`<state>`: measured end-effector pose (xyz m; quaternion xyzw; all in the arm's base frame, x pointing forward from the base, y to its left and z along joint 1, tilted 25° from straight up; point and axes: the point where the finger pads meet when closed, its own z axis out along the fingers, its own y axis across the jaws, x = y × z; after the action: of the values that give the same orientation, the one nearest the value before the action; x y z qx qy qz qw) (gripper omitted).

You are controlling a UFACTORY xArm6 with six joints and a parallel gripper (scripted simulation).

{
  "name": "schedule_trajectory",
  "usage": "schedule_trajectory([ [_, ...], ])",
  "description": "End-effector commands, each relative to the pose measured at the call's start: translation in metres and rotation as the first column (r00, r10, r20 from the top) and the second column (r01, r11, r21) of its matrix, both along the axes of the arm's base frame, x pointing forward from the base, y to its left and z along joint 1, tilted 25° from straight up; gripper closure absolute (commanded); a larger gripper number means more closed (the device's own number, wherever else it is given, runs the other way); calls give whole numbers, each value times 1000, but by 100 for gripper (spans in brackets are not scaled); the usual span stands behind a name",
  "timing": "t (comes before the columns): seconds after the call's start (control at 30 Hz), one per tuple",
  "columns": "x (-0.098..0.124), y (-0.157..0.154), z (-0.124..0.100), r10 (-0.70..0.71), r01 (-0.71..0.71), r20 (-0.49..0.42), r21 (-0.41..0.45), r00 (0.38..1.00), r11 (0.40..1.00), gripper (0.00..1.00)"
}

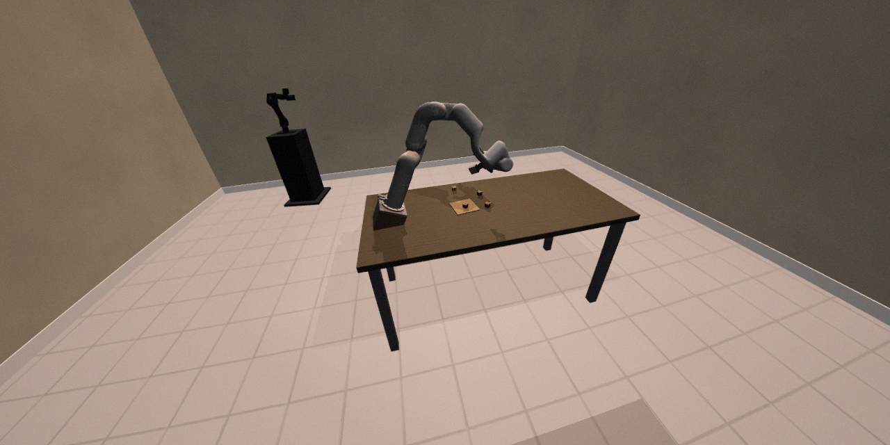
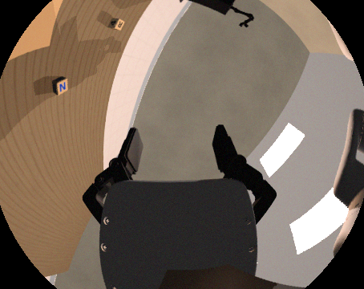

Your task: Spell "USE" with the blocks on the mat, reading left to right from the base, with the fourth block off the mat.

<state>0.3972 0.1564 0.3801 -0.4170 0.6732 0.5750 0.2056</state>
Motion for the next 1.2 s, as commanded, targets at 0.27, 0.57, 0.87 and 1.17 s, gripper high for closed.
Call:
schedule_trajectory([
  [0.27,0,0,1,0,0,4,0,1000,1000,0],
  [0.57,0,0,1,0,0,3,-1,1000,1000,0],
  [0.87,-11,17,-18,26,-42,-140,-116,990,992,0],
  [1.17,-25,36,-40,17,-98,-296,-264,955,960,0],
])
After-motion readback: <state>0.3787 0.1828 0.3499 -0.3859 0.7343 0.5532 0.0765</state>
